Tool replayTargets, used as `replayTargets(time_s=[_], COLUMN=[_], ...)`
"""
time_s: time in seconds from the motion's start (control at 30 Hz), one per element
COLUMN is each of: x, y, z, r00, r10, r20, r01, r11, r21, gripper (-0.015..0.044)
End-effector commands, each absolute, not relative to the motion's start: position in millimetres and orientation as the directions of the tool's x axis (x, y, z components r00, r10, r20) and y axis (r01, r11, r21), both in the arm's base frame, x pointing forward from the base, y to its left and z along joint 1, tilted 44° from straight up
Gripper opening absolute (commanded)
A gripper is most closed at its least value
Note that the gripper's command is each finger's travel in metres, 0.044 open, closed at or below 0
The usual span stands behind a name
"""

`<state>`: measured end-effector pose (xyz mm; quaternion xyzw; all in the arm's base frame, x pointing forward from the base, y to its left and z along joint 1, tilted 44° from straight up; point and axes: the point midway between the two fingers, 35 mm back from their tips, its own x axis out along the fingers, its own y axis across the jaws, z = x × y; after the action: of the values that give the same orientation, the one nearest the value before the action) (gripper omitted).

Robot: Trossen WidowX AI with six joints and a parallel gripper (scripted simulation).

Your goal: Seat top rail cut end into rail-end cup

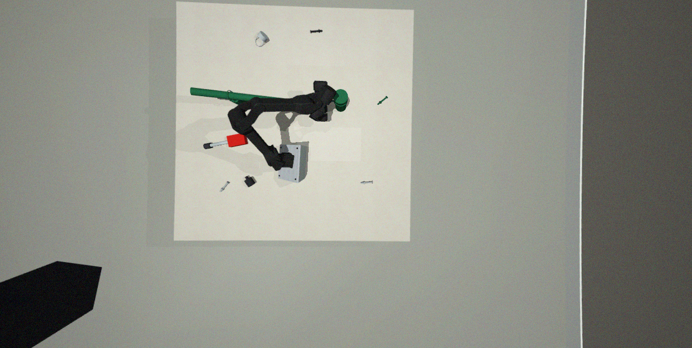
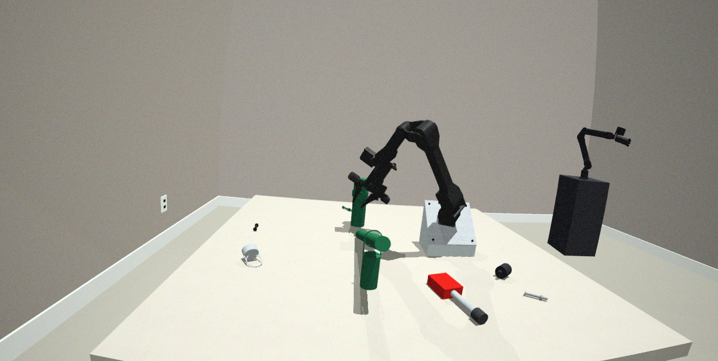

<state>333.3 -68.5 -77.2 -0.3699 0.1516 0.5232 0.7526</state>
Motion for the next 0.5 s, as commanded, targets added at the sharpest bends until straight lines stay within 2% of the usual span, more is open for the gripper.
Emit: replayTargets(time_s=[0.0, 0.3, 0.47], x=[334.1, 333.4, 333.4], y=[-69.1, -68.5, -68.5], z=[-77.8, -77.2, -77.2], r00=[0.407, 0.407, 0.407], r10=[0.670, 0.675, 0.675], r20=[-0.621, -0.616, -0.616], r01=[-0.901, -0.900, -0.900], r11=[0.184, 0.179, 0.179], r21=[-0.393, -0.398, -0.398], gripper=[0.0000, 0.0000, 0.0131])
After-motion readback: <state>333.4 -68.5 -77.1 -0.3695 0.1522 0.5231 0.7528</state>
